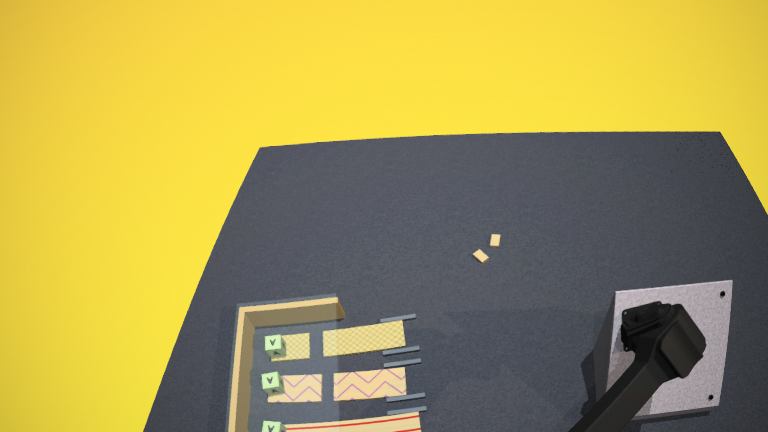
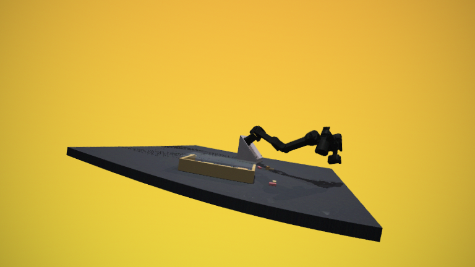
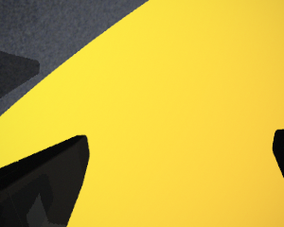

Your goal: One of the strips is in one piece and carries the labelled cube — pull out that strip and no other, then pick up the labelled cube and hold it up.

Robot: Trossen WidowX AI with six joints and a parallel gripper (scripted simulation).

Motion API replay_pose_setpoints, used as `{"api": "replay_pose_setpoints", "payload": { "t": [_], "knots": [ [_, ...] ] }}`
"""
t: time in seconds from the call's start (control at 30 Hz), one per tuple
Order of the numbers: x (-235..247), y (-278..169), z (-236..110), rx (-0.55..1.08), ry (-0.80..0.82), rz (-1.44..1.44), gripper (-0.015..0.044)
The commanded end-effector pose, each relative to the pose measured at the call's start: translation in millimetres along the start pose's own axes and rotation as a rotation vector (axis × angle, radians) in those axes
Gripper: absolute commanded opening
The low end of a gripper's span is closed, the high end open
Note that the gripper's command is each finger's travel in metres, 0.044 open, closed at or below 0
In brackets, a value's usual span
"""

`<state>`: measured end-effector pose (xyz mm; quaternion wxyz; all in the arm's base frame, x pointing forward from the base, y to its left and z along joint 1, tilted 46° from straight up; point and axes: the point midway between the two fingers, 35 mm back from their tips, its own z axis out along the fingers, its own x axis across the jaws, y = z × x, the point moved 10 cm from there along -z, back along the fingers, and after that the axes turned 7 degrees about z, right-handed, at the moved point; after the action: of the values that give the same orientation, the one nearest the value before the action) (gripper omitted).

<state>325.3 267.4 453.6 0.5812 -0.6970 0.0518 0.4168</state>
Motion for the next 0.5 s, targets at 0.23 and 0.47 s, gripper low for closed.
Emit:
{"api": "replay_pose_setpoints", "payload": {
  "t": [0.23,0.47],
  "knots": [
    [-87.3,-0.7,41.2,0.089,-0.110,-0.240,0.0400],
    [-183.7,15.7,63.3,0.216,-0.260,-0.487,0.0400]
  ]
}}
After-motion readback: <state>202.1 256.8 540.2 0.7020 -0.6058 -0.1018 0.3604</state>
